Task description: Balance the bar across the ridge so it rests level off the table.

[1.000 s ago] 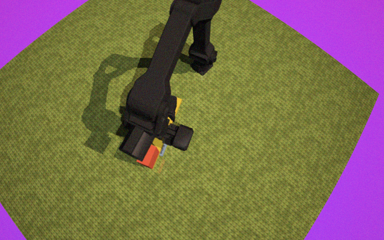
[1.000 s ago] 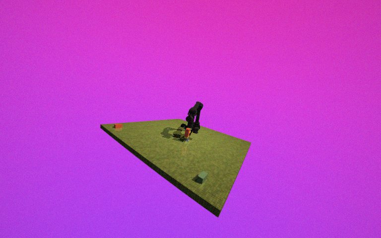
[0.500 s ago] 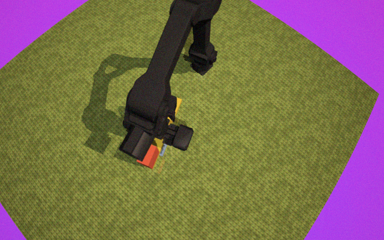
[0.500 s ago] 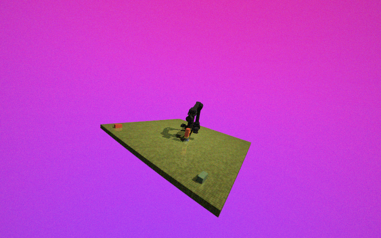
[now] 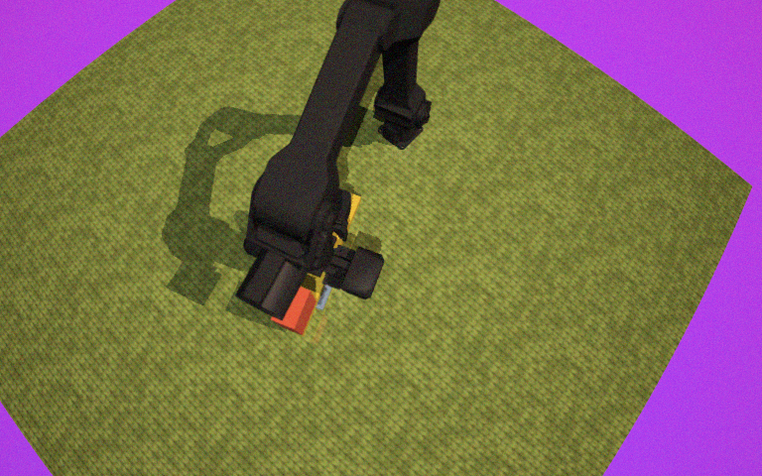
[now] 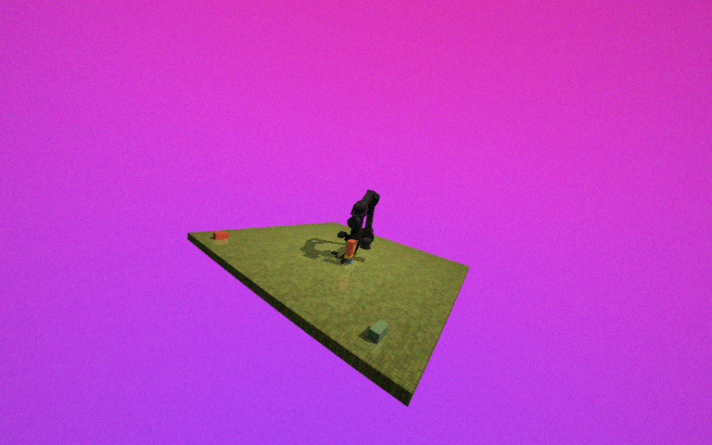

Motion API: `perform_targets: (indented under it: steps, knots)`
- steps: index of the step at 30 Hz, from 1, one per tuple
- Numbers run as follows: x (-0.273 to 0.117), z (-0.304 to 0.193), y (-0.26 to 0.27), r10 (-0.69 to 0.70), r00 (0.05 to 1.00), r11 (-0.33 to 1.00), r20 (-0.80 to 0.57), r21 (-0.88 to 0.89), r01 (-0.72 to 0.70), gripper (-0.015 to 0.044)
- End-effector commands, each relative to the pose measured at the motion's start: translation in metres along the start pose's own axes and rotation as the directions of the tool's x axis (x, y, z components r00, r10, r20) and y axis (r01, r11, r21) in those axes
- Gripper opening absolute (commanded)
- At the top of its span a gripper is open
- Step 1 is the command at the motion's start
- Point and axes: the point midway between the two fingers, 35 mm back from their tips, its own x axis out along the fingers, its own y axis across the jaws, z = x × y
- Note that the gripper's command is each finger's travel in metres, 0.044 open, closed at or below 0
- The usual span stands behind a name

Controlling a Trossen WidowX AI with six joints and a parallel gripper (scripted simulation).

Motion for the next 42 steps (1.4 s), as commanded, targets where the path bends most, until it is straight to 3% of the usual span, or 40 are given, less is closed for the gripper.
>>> perform_targets:
  steps: [1,42]
  knots:
    - [0.0004,0.0001,0.0,0.0,1.0,1.0,0.001,0.0,0.0,0.0167]
    - [0.0004,0.0001,0.0,0.0,1.0,1.0,0.001,0.0,0.0,0.0185]
